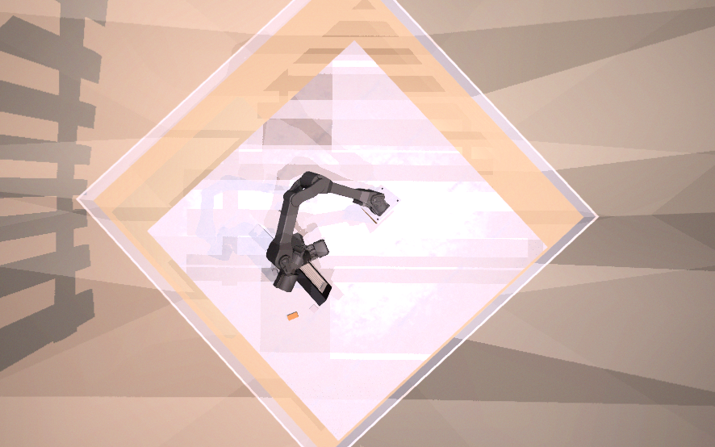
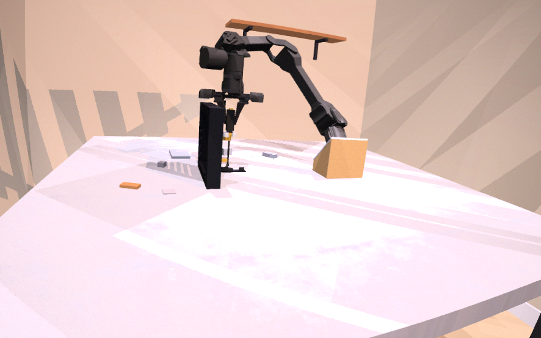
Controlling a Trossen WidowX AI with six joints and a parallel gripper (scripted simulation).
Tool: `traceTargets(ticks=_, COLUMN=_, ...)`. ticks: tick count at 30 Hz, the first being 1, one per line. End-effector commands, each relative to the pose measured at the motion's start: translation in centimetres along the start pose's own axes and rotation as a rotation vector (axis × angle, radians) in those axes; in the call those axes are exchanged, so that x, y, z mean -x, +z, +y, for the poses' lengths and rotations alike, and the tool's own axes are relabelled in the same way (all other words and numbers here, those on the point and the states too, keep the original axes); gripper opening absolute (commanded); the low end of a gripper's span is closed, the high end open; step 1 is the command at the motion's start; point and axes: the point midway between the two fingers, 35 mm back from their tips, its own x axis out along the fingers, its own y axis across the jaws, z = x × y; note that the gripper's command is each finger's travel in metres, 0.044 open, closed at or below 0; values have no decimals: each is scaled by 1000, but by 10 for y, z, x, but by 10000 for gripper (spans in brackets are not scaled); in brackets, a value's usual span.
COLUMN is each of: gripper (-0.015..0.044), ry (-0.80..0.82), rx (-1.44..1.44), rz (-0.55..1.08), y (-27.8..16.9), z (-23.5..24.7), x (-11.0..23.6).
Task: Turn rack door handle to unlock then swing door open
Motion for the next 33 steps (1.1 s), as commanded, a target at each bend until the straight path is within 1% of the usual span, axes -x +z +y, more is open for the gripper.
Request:
traceTargets(ticks=1, gripper=174, ry=4, rx=-23, rz=3, y=-1, z=1, x=0)
traceTargets(ticks=5, gripper=279, ry=4, rx=-23, rz=3, y=-1, z=1, x=0)
traceTargets(ticks=6, gripper=289, ry=4, rx=-23, rz=3, y=-1, z=1, x=0)
traceTargets(ticks=9, gripper=289, ry=4, rx=50, rz=3, y=-1, z=1, x=0)
traceTargets(ticks=33, gripper=289, ry=5, rx=1239, rz=0, y=-1, z=1, x=0)
